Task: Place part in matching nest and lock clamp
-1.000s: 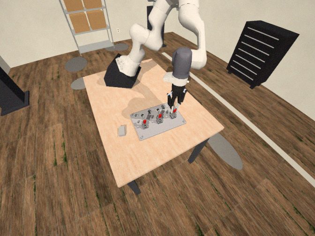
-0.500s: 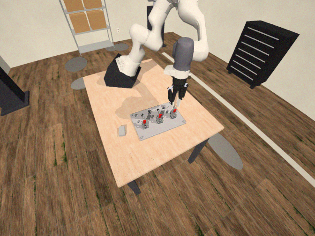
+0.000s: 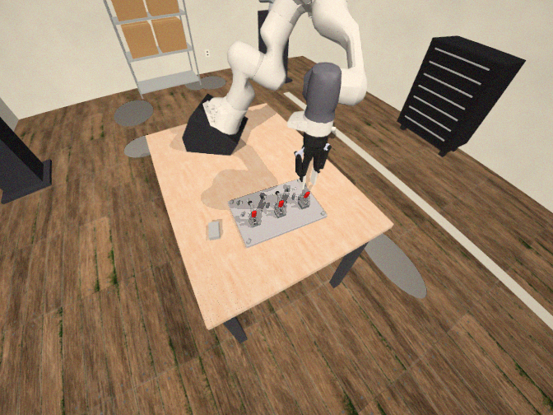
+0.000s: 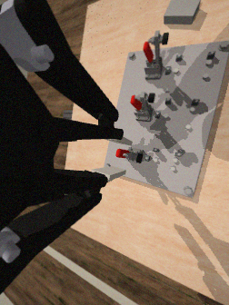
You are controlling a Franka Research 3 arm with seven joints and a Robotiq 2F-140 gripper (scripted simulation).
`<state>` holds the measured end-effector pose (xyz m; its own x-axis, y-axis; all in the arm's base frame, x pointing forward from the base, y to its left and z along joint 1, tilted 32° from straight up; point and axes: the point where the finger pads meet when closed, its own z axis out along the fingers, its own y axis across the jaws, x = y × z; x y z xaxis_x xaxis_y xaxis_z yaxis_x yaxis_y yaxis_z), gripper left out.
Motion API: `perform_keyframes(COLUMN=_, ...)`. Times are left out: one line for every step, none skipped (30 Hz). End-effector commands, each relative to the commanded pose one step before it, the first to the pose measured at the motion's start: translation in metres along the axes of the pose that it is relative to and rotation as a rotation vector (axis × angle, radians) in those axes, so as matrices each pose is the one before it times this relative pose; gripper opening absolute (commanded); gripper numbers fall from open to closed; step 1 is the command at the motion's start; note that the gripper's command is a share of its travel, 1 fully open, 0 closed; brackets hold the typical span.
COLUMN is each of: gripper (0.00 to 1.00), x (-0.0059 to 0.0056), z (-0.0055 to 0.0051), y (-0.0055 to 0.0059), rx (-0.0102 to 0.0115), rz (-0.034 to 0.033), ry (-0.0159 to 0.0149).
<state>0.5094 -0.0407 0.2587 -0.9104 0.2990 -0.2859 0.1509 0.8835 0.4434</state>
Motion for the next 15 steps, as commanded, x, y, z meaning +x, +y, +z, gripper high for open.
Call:
perform_keyframes(gripper=0.28, x=-0.00001, z=-0.00192, y=-0.00078, rx=0.00092, rz=0.00647, ry=0.00103)
perform_keyframes(gripper=0.28, x=0.0, z=0.0, y=0.0, rx=0.0, rz=0.0, ry=0.0)
perform_keyframes(gripper=0.28, x=0.0, z=0.0, y=0.0, rx=0.0, rz=0.0, ry=0.0)
perform_keyframes(gripper=0.28, x=0.0, z=0.0, y=0.0, rx=0.0, rz=0.0, ry=0.0)
perform_keyframes(gripper=0.28, x=0.0, z=0.0, y=0.0, rx=0.0, rz=0.0, ry=0.0)
perform_keyframes(gripper=0.28, x=0.0, z=0.0, y=0.0, rx=0.0, rz=0.0, ry=0.0)
perform_keyframes(gripper=0.58, x=0.0, z=-0.00003, y=0.0, rx=0.0, rz=0.0, ry=0.0)
perform_keyframes(gripper=0.58, x=0.0, z=-0.0002, y=0.0, rx=0.0, rz=0.0, ry=0.0)
perform_keyframes(gripper=0.58, x=0.0, z=-0.0005, y=0.0, rx=0.0, rz=0.0, ry=0.0)
perform_keyframes(gripper=0.58, x=0.0, z=-0.00089, y=0.0, rx=0.0, rz=0.0, ry=0.0)
perform_keyframes(gripper=0.58, x=0.0, z=-0.00133, y=0.0, rx=0.0, rz=0.0, ry=0.0)
perform_keyframes(gripper=0.58, x=0.00001, z=-0.00178, y=0.0, rx=0.00001, rz=0.0, ry=0.0)
perform_keyframes(gripper=0.58, x=-0.00001, z=-0.00228, y=0.0, rx=-0.00001, rz=0.0, ry=0.0)
perform_keyframes(gripper=0.58, x=0.00001, z=-0.00271, y=0.0, rx=0.00001, rz=0.0, ry=0.0)
perform_keyframes(gripper=0.58, x=-0.00001, z=-0.00315, y=0.0, rx=-0.00001, rz=0.0, ry=0.0)
